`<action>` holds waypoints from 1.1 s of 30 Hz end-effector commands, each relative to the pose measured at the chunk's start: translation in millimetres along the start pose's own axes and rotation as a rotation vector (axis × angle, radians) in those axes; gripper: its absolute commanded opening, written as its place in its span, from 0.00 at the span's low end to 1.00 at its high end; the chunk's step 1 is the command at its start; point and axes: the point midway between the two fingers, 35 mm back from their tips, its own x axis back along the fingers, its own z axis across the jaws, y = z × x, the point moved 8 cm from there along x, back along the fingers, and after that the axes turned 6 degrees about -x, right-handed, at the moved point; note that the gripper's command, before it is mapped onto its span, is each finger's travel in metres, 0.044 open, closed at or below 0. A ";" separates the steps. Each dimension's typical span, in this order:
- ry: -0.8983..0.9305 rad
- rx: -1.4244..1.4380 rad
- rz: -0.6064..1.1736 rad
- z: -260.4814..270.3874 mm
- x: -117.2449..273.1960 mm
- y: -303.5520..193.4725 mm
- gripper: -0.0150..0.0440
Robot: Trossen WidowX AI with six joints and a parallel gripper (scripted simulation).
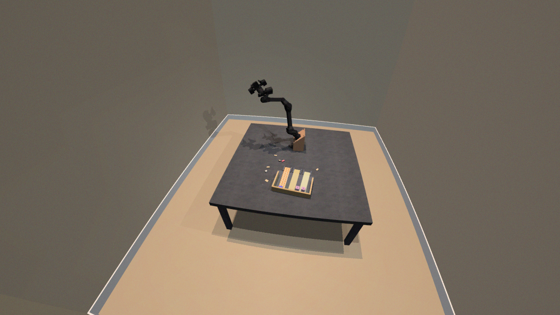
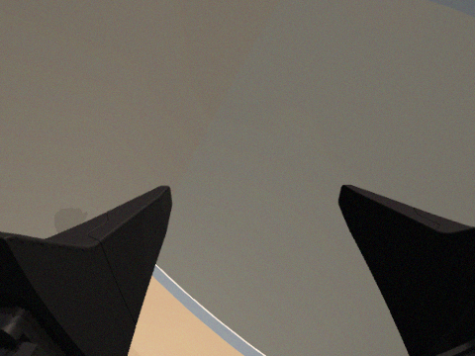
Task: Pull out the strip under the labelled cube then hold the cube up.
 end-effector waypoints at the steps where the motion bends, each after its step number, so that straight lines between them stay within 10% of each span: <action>1: 0.185 -0.024 -0.014 57.8 20.0 -10.5 0.93; 18: 0.912 -0.171 -0.002 189.7 179.4 -39.3 0.93; 33: 1.588 -0.198 0.029 179.8 383.1 -70.9 0.93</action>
